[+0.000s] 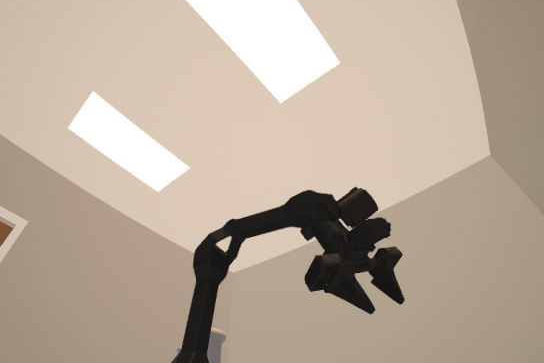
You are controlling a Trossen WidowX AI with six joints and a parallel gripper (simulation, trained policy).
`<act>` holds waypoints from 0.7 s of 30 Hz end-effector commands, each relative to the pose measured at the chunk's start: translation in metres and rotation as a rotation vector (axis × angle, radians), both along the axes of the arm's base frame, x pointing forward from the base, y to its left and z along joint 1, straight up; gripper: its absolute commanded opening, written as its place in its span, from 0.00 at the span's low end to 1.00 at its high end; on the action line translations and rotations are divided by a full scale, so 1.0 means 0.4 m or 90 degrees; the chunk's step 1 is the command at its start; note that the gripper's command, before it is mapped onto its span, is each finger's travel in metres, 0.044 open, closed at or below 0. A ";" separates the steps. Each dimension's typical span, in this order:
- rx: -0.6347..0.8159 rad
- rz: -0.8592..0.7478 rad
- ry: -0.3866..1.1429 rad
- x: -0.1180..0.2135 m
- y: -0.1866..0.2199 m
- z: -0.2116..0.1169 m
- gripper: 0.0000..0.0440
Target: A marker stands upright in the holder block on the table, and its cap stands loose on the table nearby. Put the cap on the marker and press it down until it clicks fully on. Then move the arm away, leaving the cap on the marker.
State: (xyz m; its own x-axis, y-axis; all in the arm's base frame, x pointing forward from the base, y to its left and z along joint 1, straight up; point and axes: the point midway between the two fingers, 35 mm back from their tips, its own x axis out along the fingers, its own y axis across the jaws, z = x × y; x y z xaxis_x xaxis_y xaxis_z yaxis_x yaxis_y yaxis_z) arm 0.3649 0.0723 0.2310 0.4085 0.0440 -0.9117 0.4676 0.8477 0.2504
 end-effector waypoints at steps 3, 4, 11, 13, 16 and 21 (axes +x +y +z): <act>0.002 0.004 0.035 0.010 0.020 -0.035 0.73; 0.002 0.004 0.040 0.012 0.023 -0.041 0.73; 0.001 0.009 0.076 0.020 0.044 -0.078 0.73; 0.001 0.010 0.086 0.021 0.050 -0.089 0.73; 0.001 0.013 0.102 0.023 0.058 -0.105 0.73; 0.000 0.017 0.128 0.025 0.073 -0.131 0.73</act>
